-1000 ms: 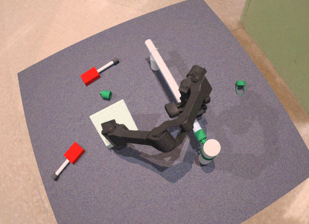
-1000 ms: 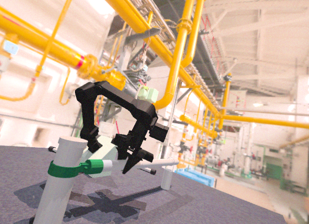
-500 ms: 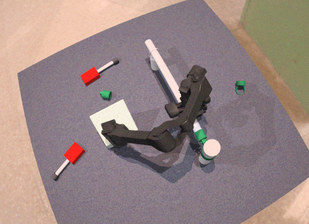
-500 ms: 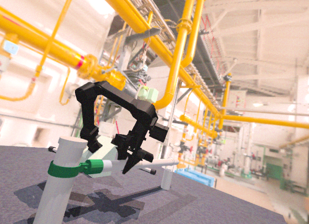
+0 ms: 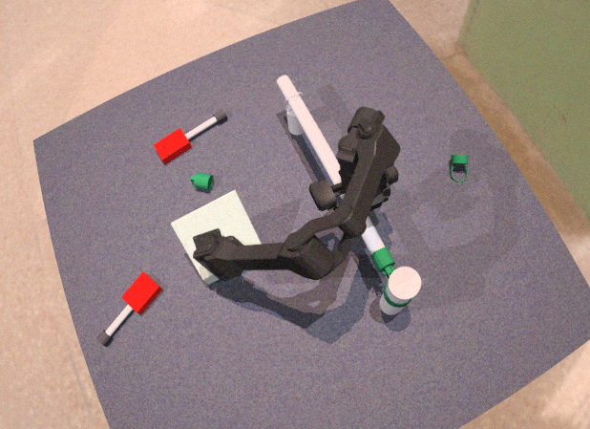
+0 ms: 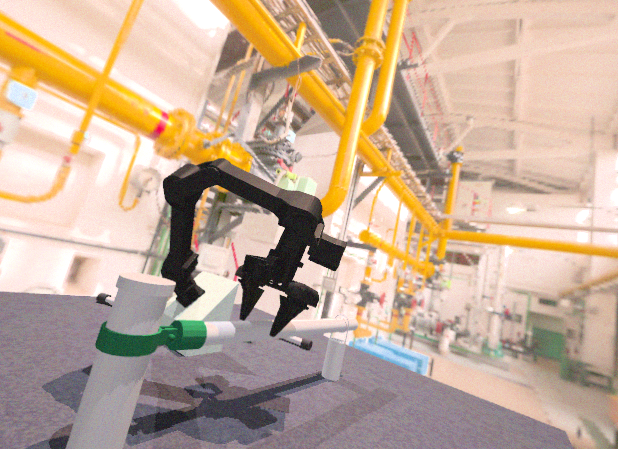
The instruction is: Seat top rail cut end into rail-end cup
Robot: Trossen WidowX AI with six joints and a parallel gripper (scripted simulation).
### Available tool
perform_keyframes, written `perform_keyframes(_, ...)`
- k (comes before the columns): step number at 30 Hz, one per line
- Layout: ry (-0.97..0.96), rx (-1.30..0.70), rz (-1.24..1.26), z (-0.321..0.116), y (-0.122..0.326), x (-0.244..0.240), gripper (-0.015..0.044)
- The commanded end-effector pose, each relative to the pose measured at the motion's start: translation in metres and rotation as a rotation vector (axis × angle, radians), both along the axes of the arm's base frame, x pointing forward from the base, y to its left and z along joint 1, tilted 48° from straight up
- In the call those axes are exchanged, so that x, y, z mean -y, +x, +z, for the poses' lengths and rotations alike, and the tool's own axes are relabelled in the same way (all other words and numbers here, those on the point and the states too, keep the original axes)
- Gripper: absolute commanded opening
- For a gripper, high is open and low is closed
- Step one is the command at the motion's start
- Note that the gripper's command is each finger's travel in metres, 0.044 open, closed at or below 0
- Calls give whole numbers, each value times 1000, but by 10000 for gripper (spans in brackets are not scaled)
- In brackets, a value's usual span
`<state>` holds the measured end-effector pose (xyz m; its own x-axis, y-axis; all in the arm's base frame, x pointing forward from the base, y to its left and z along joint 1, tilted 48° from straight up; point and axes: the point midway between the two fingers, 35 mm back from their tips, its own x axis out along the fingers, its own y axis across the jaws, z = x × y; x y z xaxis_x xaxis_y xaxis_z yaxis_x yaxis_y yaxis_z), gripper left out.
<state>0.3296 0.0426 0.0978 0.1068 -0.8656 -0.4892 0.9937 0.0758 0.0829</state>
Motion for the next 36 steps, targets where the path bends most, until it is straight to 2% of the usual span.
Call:
perform_keyframes(1, 8, 9, -9, -2, -4, -16, 440)
perform_keyframes(4, 9, 8, 13, 1, -3, -15, 440)
perform_keyframes(10, 61, 24, 92, 18, -11, -47, 440)
perform_keyframes(36, 61, 24, 92, 18, -11, -47, 440)
